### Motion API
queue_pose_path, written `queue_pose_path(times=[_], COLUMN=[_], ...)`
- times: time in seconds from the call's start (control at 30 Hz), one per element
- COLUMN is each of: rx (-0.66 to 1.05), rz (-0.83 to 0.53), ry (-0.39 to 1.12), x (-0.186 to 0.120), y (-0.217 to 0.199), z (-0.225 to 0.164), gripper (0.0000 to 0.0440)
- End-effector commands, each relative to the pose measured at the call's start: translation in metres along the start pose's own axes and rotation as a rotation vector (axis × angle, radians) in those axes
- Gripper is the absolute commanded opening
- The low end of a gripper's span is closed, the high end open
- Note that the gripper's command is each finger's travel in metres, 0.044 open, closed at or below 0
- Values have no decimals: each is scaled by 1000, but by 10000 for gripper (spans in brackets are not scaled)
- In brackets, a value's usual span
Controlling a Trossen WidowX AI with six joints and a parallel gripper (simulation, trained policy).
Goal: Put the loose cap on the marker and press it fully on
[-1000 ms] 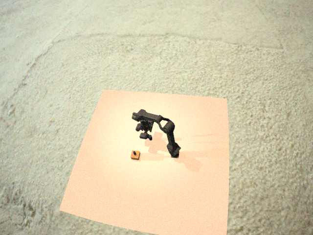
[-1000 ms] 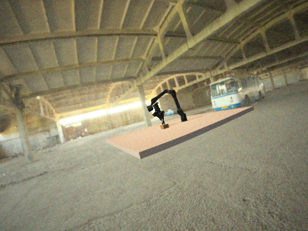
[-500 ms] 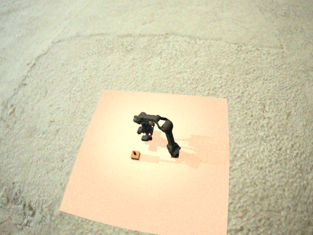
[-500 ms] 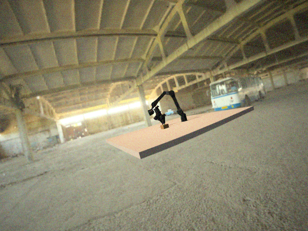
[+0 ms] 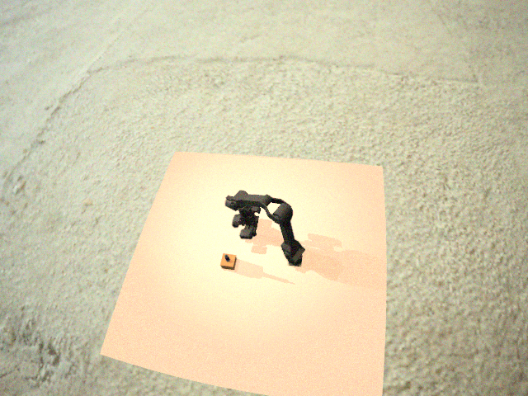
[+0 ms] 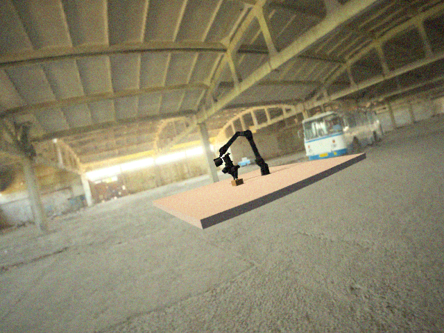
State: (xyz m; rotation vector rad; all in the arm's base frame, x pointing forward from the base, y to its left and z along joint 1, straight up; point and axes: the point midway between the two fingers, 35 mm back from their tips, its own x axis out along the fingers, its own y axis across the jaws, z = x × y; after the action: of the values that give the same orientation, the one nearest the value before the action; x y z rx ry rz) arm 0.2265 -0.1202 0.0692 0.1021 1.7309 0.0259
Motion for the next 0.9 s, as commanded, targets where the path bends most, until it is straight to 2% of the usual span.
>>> queue_pose_path(times=[0.0,0.27,0.87], rx=[-12,-31,-73], rz=[-30,-71,-85], ry=[-35,-94,-171], x=[-10,-36,-78], y=[-2,0,48], z=[4,12,39], gripper=[59,2,0])
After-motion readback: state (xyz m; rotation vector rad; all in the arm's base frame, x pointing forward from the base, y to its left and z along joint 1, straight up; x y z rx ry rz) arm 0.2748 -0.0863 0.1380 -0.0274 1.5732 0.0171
